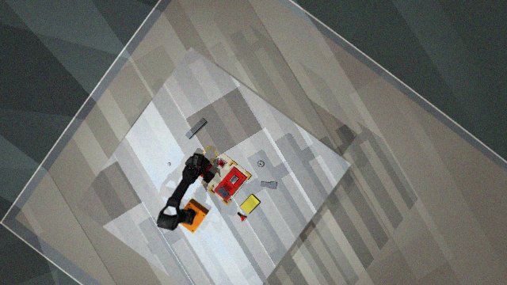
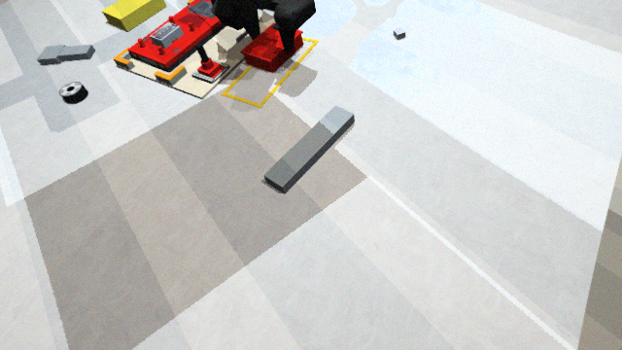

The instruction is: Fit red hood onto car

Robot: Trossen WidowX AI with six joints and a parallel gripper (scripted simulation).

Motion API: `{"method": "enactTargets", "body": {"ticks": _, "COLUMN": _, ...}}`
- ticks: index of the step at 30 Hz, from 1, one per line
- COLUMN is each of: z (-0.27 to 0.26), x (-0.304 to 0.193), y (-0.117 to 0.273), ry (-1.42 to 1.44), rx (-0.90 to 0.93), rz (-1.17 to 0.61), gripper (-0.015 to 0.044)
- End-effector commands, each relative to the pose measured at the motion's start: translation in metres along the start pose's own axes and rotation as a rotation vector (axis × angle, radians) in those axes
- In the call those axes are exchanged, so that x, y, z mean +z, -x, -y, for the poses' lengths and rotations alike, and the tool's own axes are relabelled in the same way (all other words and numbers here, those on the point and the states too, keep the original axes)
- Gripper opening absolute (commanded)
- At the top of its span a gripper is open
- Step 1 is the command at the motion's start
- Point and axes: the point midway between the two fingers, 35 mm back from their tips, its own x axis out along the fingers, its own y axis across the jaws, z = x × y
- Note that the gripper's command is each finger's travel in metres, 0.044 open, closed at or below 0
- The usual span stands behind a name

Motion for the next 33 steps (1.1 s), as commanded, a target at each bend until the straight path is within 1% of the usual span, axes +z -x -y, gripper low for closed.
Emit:
{"method": "enactTargets", "body": {"ticks": 1, "z": 0.0, "x": 0.0, "y": 0.0, "ry": 0.0, "rx": 0.0, "rz": 0.0, "gripper": 0.0321}}
{"method": "enactTargets", "body": {"ticks": 5, "z": 0.0, "x": 0.0, "y": 0.0, "ry": 0.0, "rx": 0.0, "rz": 0.0, "gripper": 0.0295}}
{"method": "enactTargets", "body": {"ticks": 16, "z": 0.0, "x": 0.0, "y": 0.014, "ry": 0.0, "rx": 0.0, "rz": 0.0, "gripper": 0.0006}}
{"method": "enactTargets", "body": {"ticks": 33, "z": -0.001, "x": 0.001, "y": 0.07, "ry": 0.0, "rx": 0.0, "rz": 0.001, "gripper": 0.0}}
